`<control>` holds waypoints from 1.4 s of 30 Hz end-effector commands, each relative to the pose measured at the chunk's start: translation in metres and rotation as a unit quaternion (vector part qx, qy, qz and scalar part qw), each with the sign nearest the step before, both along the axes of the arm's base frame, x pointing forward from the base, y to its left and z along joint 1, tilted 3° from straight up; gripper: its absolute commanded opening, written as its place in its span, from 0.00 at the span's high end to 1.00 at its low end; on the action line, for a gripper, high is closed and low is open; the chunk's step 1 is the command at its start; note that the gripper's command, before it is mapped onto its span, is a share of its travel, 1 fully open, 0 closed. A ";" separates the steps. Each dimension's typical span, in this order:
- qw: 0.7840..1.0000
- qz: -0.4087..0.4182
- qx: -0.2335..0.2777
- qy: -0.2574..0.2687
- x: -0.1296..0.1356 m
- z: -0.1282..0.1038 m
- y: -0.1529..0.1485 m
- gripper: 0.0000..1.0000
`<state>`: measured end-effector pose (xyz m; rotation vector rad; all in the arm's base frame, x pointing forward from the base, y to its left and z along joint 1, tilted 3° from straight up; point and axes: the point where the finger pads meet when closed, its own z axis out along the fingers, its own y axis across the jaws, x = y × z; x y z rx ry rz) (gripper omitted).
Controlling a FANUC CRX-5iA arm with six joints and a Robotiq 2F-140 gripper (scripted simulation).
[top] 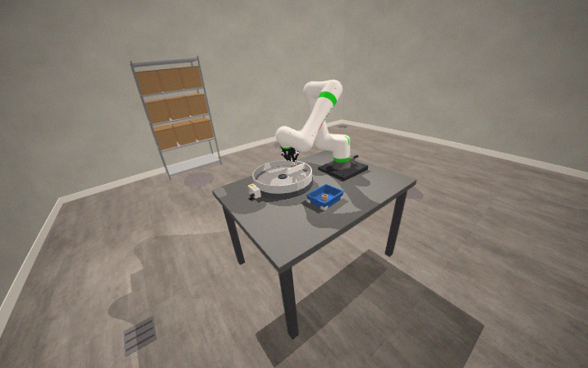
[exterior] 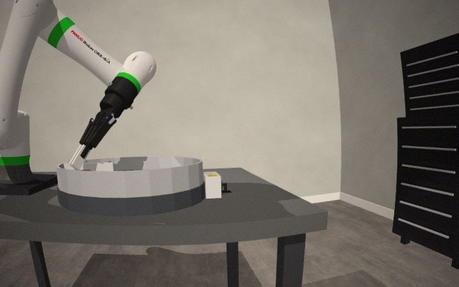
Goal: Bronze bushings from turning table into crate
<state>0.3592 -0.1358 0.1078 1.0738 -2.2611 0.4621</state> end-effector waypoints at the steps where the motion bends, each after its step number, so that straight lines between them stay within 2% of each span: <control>1: 1.000 0.000 0.000 0.000 0.000 -0.001 0.000 0.94; 37: 1.000 0.000 0.000 0.000 0.000 -0.001 0.000 0.94; 42: 1.000 0.000 0.000 0.000 0.000 -0.006 0.000 0.94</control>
